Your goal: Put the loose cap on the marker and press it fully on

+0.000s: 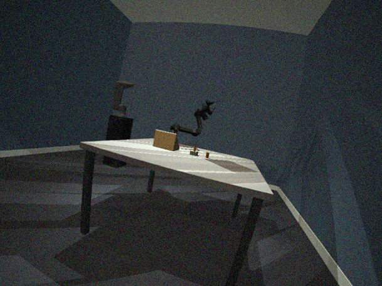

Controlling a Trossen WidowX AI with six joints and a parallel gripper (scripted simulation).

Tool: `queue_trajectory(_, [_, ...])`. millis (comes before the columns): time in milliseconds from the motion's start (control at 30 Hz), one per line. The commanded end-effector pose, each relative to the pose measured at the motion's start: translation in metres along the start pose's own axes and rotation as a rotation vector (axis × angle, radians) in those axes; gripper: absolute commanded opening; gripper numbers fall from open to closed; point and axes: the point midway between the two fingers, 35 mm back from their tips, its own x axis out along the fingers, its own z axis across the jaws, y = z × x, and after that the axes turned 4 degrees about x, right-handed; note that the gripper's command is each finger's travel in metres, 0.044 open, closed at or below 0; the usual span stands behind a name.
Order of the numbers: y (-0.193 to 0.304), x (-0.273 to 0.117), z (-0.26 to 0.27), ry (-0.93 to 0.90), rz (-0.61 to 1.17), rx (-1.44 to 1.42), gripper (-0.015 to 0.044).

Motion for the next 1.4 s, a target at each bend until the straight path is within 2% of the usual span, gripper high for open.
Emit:
queue_trajectory(0, [-0.003,0.0,-0.001,0.001,-0.005,0.0,0.0374])
queue_trajectory(167, [-0.063,-0.014,-0.027,0.056,-0.127,0.005,0.0245])
queue_trajectory(400, [-0.133,-0.039,-0.098,0.204,-0.25,0.036,0.0245])
queue_trajectory(633, [-0.158,-0.064,-0.19,0.388,-0.267,0.091,0.0245])
queue_trajectory(1000, [-0.133,-0.082,-0.284,0.559,-0.168,0.138,0.0245])
queue_trajectory(1200, [-0.075,-0.094,-0.354,0.697,0.03,0.168,0.0245])
queue_trajectory(1367, [-0.01,-0.101,-0.391,0.747,0.234,0.195,0.0245])
